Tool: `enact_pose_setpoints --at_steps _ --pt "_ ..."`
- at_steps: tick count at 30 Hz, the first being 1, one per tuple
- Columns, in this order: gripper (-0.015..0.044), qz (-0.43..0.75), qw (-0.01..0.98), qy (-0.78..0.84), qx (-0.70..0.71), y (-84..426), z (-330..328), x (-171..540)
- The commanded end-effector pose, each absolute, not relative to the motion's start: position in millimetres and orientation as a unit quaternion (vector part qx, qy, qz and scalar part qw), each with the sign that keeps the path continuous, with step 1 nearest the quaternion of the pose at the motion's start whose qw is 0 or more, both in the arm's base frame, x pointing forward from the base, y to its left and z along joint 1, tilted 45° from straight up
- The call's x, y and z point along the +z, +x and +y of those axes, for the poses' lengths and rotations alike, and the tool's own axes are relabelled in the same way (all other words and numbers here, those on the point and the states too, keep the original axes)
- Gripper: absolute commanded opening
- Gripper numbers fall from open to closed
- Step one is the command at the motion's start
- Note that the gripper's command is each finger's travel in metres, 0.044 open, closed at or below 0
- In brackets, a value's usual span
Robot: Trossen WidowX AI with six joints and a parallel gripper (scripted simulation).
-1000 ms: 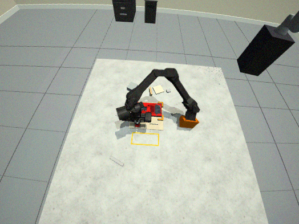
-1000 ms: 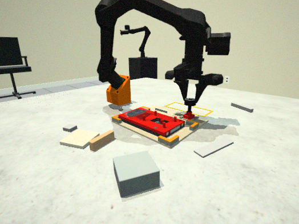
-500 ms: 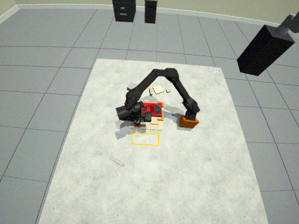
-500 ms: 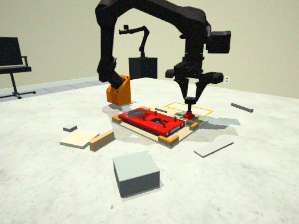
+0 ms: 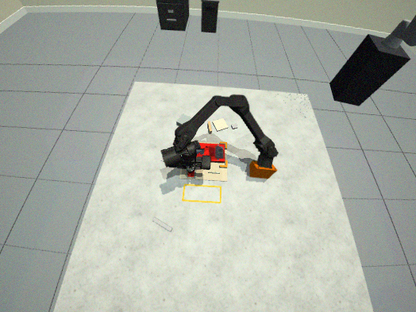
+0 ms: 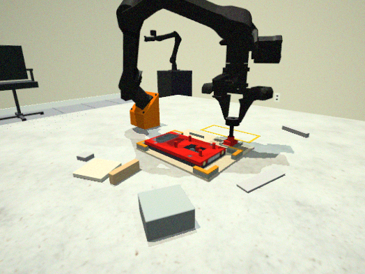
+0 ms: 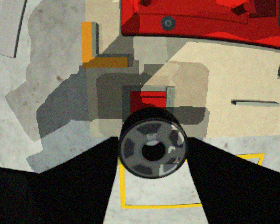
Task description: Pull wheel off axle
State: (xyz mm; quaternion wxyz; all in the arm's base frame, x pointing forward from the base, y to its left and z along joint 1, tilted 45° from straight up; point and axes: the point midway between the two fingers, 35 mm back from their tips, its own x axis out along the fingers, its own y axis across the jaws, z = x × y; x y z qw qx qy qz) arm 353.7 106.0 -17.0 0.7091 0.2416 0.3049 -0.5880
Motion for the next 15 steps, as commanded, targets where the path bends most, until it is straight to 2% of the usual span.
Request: enact_pose_setpoints --at_steps 1,15 --pt "0.0000 0.305 0.707 0.246 -0.588 354.0 107.9 -15.8" --pt "0.0000 0.305 0.708 0.245 -0.588 353.4 111.1 -12.5"
